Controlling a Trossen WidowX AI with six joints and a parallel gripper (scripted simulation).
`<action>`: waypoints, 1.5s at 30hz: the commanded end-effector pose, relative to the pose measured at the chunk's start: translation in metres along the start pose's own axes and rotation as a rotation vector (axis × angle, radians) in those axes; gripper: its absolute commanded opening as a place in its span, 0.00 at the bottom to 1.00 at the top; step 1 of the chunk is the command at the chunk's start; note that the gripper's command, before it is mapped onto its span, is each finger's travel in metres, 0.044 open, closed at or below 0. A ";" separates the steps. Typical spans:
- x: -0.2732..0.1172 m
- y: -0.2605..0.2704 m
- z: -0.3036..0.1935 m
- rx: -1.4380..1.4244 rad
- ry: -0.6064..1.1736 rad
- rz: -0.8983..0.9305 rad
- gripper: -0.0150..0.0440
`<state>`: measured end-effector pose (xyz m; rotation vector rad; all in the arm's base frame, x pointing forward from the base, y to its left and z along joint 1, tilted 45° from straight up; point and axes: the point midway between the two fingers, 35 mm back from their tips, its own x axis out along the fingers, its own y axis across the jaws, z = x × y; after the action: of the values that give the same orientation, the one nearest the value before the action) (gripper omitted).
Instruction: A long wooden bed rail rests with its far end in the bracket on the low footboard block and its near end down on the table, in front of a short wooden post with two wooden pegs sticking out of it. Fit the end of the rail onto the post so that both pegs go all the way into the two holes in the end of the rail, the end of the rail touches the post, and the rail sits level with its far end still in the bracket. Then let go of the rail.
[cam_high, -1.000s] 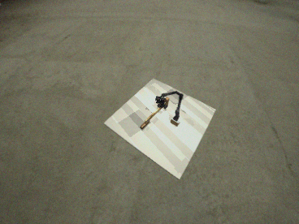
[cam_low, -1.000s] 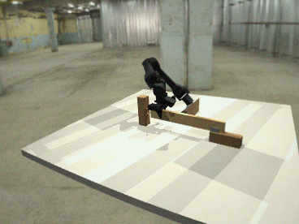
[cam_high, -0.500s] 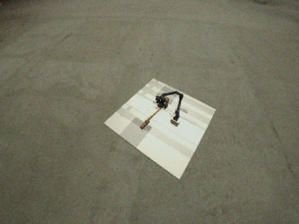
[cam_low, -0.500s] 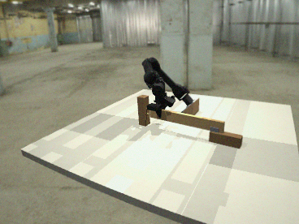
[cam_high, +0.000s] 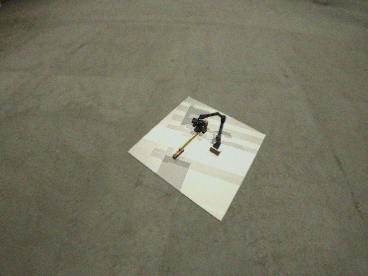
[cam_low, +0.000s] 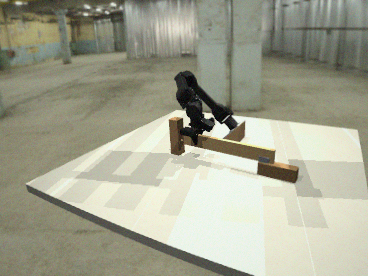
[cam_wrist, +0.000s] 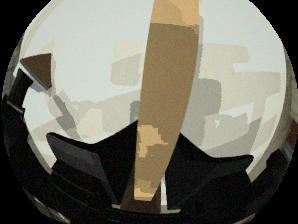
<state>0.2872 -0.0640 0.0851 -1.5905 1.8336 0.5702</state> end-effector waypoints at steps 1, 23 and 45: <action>-0.001 0.000 -0.002 -0.002 -0.002 -0.002 0.25; 0.000 0.000 -0.009 -0.002 -0.001 -0.002 0.25; -0.001 0.000 -0.016 -0.002 -0.001 -0.002 0.25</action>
<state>0.2854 -0.0724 0.0933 -1.5884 1.8290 0.5732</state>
